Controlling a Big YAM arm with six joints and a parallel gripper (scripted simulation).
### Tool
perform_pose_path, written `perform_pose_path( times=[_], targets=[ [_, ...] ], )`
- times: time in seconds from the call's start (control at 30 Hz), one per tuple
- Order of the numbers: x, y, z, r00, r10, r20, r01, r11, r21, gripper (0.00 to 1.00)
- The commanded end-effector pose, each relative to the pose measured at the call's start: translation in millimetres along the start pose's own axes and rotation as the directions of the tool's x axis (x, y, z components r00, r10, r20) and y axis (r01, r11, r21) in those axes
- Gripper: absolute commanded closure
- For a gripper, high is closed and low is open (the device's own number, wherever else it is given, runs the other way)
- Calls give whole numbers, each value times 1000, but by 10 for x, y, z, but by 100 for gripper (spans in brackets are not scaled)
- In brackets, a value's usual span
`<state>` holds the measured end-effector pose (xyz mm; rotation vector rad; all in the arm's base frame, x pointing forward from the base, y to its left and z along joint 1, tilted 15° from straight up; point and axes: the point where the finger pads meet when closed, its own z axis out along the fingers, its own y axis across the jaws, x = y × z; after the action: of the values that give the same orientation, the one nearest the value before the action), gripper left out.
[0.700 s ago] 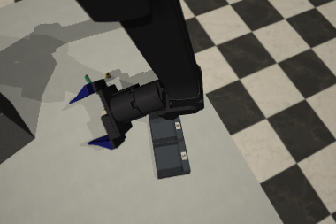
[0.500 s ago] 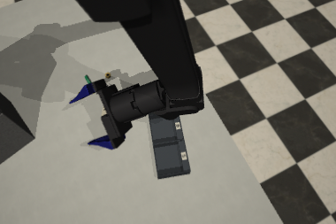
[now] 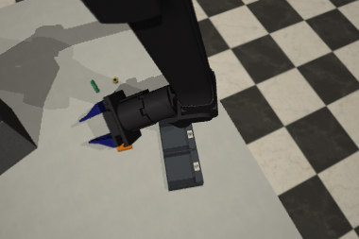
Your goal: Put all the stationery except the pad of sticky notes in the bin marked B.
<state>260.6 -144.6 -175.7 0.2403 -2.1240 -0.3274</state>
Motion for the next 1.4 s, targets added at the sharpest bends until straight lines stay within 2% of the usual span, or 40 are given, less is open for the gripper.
perform_pose_path(
  times=[0.0, 0.97, 1.0, 1.17, 1.23, 1.27, 1.3, 1.37],
  targets=[
    [0, 0, -1, 1000, 0, 0, 0, 1000, 0, 91],
    [0, 0, -1, 1000, 0, 0, 0, 1000, 0, 91],
    [130, 123, -149, 1000, -5, -1, 5, 1000, 10, 91],
    [438, 352, -307, 1000, -1, -1, 1, 1000, 11, 91],
    [484, 385, -339, 1000, -1, -1, 1, 1000, 11, 91],
    [462, 363, -388, 1000, 0, 8, -1, 1000, 17, 91],
    [361, 404, -378, 997, 14, 71, -18, 999, 46, 91],
    [228, 433, -339, 990, 44, 132, -60, 991, 117, 91]
  ],
)
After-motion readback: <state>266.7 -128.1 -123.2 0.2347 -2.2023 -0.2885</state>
